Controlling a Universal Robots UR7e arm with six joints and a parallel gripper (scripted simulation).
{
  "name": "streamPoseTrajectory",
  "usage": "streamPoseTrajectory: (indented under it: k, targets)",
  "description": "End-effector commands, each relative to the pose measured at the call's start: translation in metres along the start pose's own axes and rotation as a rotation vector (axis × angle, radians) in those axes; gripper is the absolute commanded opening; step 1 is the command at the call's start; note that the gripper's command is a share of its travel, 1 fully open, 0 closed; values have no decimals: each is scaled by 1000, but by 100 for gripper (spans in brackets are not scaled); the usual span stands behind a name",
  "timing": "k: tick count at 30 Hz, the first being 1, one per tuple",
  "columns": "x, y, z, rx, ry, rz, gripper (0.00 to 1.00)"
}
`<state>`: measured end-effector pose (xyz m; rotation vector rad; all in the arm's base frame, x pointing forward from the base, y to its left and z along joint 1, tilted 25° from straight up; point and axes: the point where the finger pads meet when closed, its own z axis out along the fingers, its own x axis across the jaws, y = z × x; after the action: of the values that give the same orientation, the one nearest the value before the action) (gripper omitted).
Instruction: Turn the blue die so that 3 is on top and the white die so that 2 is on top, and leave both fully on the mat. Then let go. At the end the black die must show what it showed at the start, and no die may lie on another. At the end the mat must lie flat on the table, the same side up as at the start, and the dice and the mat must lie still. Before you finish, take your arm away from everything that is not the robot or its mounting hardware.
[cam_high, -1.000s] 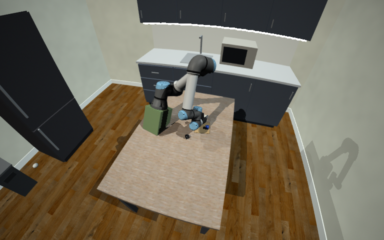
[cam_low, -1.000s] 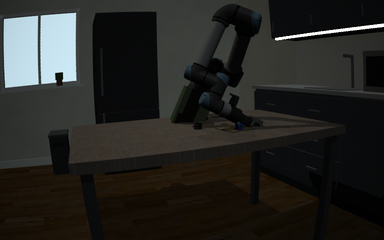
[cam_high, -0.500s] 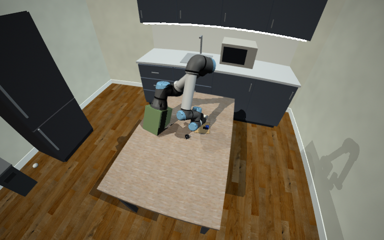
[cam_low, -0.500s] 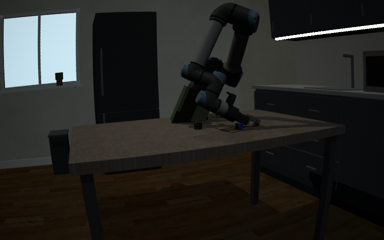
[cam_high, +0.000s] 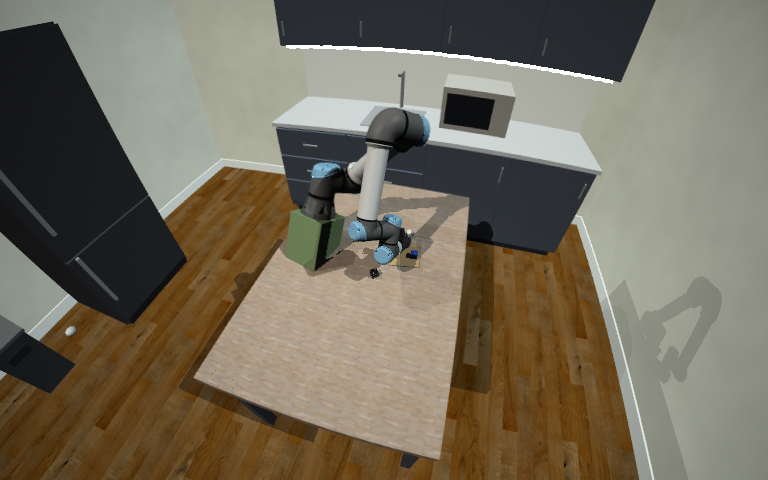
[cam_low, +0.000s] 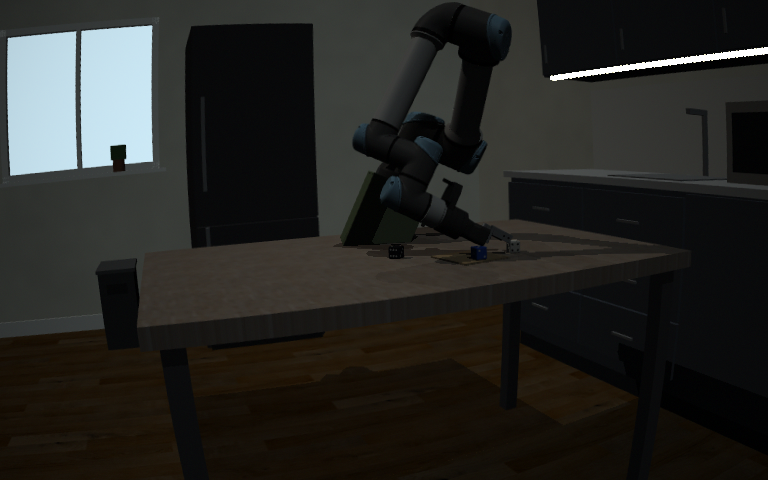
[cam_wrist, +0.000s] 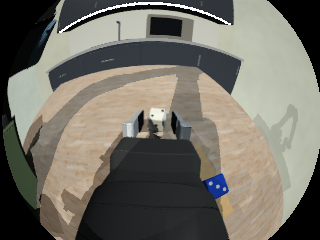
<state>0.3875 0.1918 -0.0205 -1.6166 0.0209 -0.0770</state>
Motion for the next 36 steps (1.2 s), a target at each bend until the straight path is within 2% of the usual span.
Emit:
streamPoseTrajectory:
  k: [1,13,26,32,36]
  targets:
    - [1,-4,-4,-2,-1,-5,87]
    - [1,-45,-26,-2,-1,-5,87]
    - [0,-53,-30,-4,-4,-4,87]
    - [-2,-54,-28,-19,-21,-2,87]
    - [-7,-55,-24,-55,-59,4,87]
